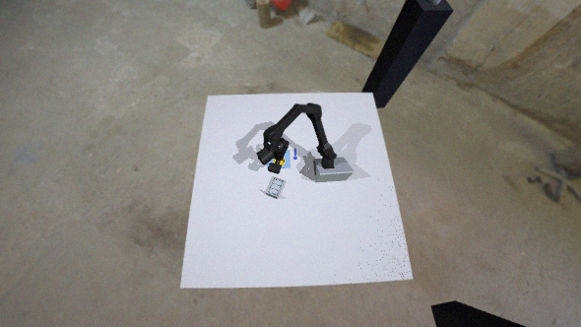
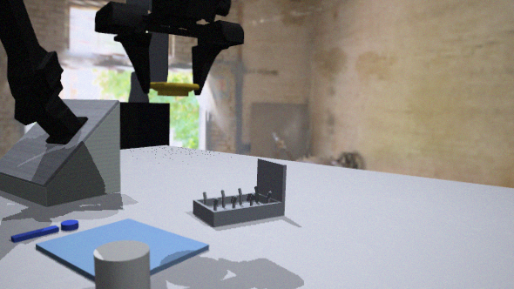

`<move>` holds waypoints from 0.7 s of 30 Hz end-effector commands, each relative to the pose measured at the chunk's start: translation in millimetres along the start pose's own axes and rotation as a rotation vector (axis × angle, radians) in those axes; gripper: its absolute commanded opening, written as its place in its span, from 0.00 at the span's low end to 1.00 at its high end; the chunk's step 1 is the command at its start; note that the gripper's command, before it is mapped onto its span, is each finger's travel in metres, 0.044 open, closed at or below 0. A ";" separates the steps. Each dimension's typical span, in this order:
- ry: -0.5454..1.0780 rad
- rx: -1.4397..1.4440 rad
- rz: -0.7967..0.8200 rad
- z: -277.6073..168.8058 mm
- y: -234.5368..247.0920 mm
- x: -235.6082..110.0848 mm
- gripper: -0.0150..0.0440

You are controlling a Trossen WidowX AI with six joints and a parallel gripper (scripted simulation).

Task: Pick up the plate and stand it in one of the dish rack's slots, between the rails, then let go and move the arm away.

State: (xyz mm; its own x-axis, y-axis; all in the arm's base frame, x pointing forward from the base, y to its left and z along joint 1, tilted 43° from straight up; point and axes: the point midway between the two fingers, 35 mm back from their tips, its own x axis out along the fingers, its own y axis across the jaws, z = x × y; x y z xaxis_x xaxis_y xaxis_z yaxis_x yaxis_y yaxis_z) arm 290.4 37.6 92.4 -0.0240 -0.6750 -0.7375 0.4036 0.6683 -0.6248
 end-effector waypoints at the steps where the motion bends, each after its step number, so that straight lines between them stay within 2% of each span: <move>1: 0.002 0.083 -0.003 -13.6 12.2 1.6 0.25; 8: 0.027 0.057 0.013 -15.0 13.9 6.4 0.25; 21: 0.191 -0.169 0.206 -25.8 29.7 43.0 0.25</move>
State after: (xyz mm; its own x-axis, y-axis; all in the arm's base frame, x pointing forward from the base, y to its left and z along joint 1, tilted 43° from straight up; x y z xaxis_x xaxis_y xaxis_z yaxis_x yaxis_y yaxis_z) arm 278.7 37.7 42.8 -0.1238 -0.5076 -0.8527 0.3018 0.7993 -0.5196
